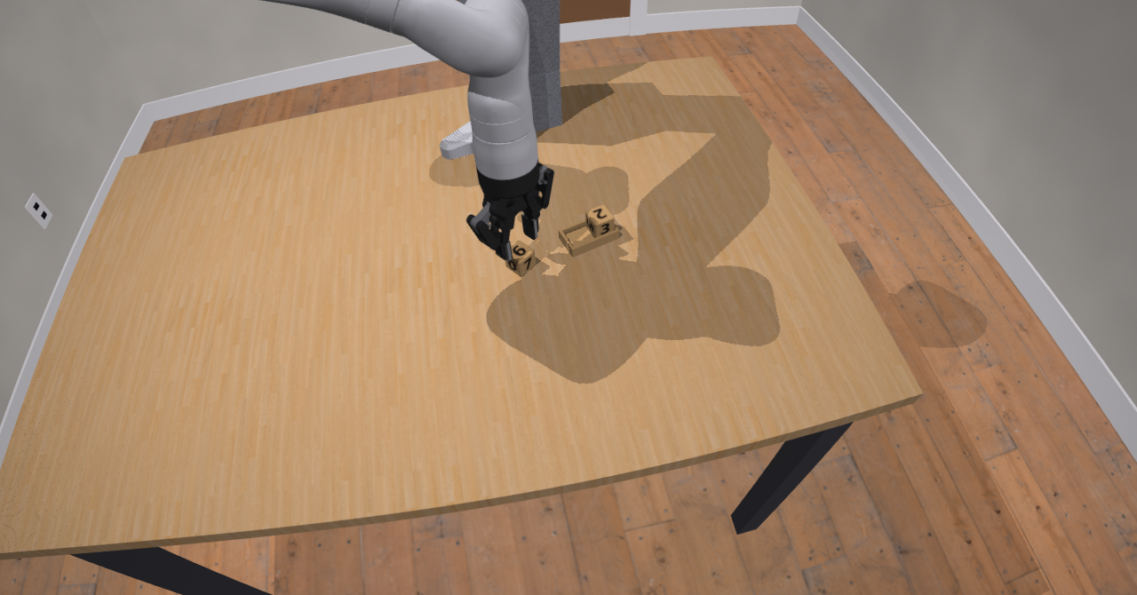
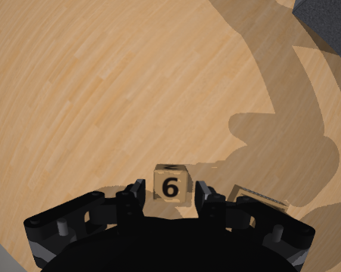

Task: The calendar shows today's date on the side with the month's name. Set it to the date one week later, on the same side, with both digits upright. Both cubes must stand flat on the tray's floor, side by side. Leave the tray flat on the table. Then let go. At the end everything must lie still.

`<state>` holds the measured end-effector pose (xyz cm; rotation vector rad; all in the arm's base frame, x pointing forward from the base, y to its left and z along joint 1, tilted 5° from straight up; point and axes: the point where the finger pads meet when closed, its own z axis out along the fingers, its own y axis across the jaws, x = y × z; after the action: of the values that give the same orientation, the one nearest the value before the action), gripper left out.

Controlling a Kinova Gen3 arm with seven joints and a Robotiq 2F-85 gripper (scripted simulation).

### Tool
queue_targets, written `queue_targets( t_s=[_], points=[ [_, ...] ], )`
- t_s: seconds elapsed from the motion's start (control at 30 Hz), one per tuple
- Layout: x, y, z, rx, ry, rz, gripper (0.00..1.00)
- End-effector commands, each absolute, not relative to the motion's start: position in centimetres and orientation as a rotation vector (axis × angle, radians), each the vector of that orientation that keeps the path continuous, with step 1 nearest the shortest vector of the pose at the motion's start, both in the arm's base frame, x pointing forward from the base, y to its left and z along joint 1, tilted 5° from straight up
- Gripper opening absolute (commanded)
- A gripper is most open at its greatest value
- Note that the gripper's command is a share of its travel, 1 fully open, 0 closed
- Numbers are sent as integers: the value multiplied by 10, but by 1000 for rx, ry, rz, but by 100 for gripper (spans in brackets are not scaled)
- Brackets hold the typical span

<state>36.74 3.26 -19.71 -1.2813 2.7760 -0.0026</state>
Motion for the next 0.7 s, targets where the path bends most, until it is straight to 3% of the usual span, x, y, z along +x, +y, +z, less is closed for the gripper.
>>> queue_targets(
  t_s=[0.0,0.67],
  points=[
    [368,32,-197,-1281,2775,-4,48],
    [368,33,-201,-1281,2775,-4,48]
  ],
)
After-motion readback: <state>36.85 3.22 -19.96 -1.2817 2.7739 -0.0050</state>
